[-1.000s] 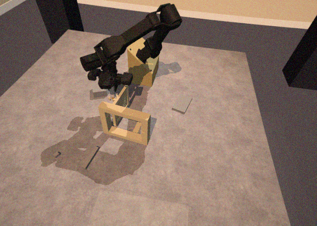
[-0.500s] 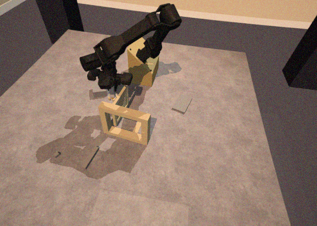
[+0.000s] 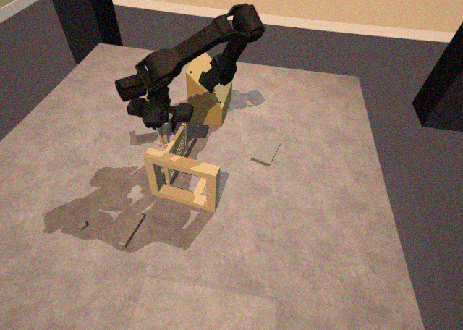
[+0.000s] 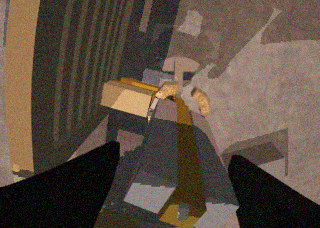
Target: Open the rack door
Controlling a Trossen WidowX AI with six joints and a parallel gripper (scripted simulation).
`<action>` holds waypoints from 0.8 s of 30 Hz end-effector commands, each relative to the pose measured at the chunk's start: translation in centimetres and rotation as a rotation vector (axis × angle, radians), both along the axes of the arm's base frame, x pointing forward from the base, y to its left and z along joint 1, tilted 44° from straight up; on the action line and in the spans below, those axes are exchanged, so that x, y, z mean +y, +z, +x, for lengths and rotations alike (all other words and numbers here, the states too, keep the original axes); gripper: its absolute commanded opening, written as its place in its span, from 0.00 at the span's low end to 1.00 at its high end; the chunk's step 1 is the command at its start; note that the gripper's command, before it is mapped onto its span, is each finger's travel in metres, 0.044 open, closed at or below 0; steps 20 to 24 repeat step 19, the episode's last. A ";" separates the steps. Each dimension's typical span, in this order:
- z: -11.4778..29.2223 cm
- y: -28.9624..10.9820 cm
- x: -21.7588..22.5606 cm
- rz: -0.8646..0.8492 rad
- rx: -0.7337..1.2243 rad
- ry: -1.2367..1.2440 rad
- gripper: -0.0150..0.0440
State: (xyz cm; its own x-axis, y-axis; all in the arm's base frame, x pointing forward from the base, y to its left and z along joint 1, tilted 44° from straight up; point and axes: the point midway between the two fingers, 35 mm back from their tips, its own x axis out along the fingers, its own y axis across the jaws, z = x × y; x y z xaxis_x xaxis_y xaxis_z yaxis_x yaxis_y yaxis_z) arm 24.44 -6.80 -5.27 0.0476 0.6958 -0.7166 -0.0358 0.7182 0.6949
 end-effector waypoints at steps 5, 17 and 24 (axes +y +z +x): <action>0.3 1.3 -1.5 -0.013 -0.014 0.004 0.73; 0.1 3.0 -3.1 -0.013 -0.013 0.004 0.73; 0.0 3.3 -3.4 -0.013 -0.013 0.004 0.73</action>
